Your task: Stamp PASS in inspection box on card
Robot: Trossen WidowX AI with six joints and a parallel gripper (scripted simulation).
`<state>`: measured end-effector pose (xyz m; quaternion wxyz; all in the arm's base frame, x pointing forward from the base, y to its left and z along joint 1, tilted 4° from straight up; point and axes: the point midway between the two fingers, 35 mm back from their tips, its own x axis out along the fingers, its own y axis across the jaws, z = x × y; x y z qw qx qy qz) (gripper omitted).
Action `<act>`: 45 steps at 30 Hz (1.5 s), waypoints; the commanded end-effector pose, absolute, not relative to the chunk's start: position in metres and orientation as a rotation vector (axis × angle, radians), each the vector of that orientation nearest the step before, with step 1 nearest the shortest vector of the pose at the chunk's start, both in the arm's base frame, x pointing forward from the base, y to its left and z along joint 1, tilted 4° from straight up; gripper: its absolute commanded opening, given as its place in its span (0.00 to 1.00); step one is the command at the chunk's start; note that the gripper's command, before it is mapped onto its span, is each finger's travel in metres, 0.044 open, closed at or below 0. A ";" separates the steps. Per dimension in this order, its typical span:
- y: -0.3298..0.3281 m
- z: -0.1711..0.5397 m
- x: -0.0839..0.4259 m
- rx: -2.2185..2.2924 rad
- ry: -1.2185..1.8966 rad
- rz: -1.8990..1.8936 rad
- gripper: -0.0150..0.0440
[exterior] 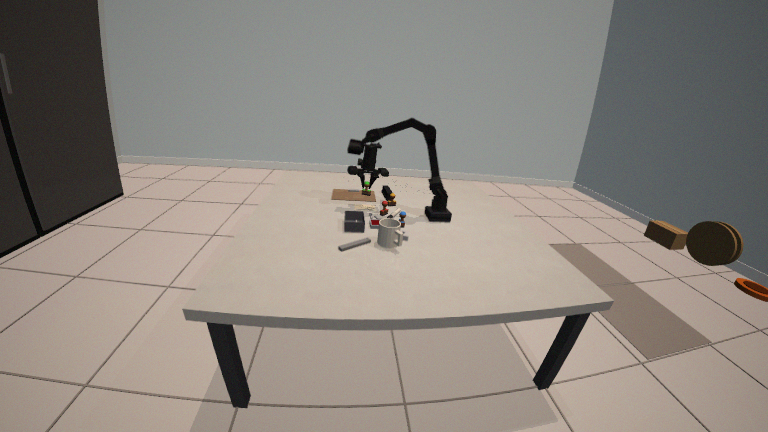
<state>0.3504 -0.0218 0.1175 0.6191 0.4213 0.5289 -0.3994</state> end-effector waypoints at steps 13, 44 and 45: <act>0.060 0.118 0.363 0.977 1.218 -0.917 0.25; 0.101 0.082 0.366 0.980 1.218 -0.914 0.25; 0.101 0.080 0.367 0.980 1.218 -0.914 0.25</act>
